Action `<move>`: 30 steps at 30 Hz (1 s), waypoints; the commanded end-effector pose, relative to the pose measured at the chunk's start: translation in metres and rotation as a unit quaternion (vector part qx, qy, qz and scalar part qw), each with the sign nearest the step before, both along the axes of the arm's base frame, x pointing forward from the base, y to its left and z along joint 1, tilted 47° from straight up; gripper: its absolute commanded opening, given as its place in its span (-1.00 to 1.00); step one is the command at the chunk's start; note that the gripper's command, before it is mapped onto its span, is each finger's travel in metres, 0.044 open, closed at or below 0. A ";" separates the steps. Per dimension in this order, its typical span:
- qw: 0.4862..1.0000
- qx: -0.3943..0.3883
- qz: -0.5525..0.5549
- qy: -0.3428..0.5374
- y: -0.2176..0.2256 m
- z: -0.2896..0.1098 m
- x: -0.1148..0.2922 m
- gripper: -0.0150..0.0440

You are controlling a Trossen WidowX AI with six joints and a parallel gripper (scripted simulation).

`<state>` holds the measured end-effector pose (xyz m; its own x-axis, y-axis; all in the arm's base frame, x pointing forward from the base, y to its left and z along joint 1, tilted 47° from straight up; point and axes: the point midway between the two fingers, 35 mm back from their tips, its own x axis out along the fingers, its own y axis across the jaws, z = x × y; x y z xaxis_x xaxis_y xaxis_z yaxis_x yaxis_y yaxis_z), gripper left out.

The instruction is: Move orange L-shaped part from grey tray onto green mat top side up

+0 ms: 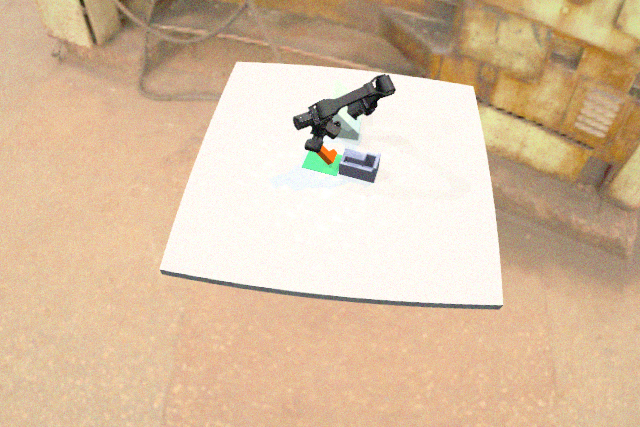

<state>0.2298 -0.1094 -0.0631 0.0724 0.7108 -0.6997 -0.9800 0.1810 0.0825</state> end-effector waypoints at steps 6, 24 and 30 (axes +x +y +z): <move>1.000 0.003 -0.003 0.001 0.002 0.000 0.000 -0.49; 1.000 0.001 -0.002 0.001 -0.043 0.039 -0.002 0.86; 1.000 0.002 -0.003 0.002 -0.062 0.061 -0.007 0.86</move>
<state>0.2241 -0.1663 -0.0106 0.0861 0.7125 -0.6964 -0.9764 0.1993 0.0832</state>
